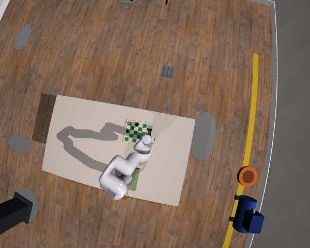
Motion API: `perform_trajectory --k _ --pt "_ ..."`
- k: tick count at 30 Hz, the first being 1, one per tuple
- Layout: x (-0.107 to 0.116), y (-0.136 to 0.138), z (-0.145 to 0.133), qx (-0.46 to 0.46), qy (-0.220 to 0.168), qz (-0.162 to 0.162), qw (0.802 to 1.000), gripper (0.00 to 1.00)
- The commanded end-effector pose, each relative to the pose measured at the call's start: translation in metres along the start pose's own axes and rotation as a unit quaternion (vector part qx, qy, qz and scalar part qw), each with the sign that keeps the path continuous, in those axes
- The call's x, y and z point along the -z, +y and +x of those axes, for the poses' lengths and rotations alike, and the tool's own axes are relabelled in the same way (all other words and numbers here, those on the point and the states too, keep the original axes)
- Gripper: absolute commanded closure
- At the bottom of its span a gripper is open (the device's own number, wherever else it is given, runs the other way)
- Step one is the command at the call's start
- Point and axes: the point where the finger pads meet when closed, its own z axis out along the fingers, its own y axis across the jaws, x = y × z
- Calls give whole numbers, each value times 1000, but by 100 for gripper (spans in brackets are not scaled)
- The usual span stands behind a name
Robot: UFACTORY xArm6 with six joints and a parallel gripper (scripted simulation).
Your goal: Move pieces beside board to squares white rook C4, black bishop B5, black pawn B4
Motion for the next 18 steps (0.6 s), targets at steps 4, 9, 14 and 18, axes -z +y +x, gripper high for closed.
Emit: perform_trajectory --k 4,9,14,18 --pt "1 1 1 0 2 -1 1000 100" --pt "1 1 1 0 2 -1 1000 100" --pt "2 1 1 0 2 -1 1000 100" --pt "12 1 1 0 2 -1 1000 100"
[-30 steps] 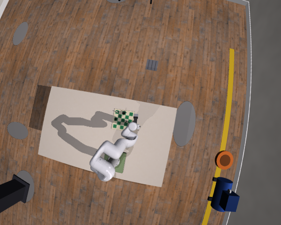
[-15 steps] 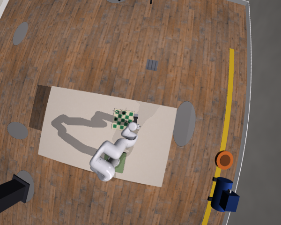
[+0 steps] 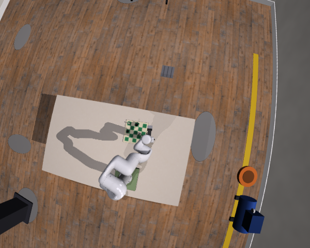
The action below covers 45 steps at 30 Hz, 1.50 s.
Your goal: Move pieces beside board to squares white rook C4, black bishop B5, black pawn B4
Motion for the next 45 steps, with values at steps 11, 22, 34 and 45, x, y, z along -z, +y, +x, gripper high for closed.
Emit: perform_trajectory --k 11,22,34,45 --pt "72 1 2 0 3 -1 1000 100" --pt "99 1 1 0 3 -1 1000 100" --pt "103 -32 50 -19 3 -1 1000 100" --pt "105 -58 80 -32 3 -1 999 100"
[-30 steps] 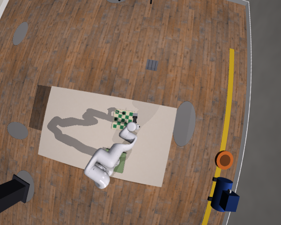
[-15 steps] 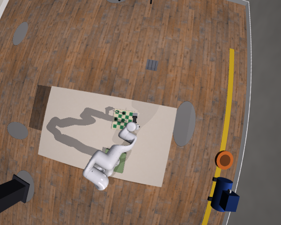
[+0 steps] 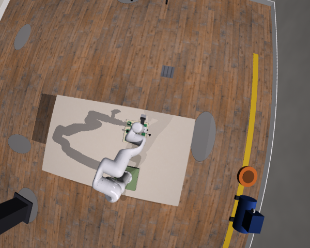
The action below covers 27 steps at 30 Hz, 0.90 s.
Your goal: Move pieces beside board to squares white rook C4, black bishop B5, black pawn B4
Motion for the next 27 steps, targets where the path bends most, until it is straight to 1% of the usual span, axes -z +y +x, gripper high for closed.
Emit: perform_trajectory --k 1,9,15,17,21,27 --pt "2 0 2 -1 2 -1 1000 100" --pt "1 0 2 -1 2 -1 1000 100" --pt "-11 0 3 -1 2 -1 1000 100" --pt "-11 0 3 -1 2 -1 1000 100" --pt "-26 0 3 -1 2 -1 1000 100" --pt "-55 0 4 -1 2 -1 1000 100"
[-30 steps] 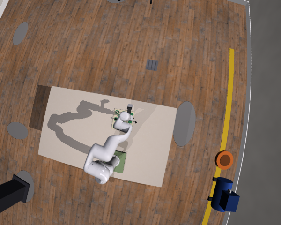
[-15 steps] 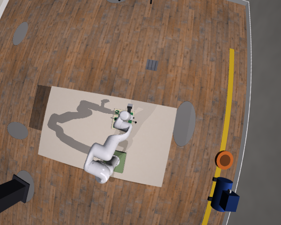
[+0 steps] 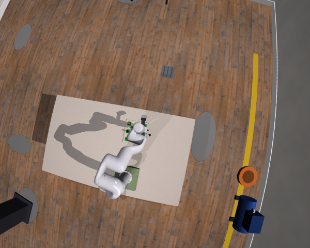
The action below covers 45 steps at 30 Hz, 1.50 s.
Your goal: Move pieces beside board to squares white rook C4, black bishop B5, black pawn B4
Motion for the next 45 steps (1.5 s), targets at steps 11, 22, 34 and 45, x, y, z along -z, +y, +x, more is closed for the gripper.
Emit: perform_trajectory --k 11,22,34,45 --pt "-46 1 3 0 3 -1 1000 100" --pt "-51 1 4 0 3 -1 1000 100" --pt "-51 1 4 0 3 -1 1000 100" --pt "-51 1 4 0 3 -1 1000 100"
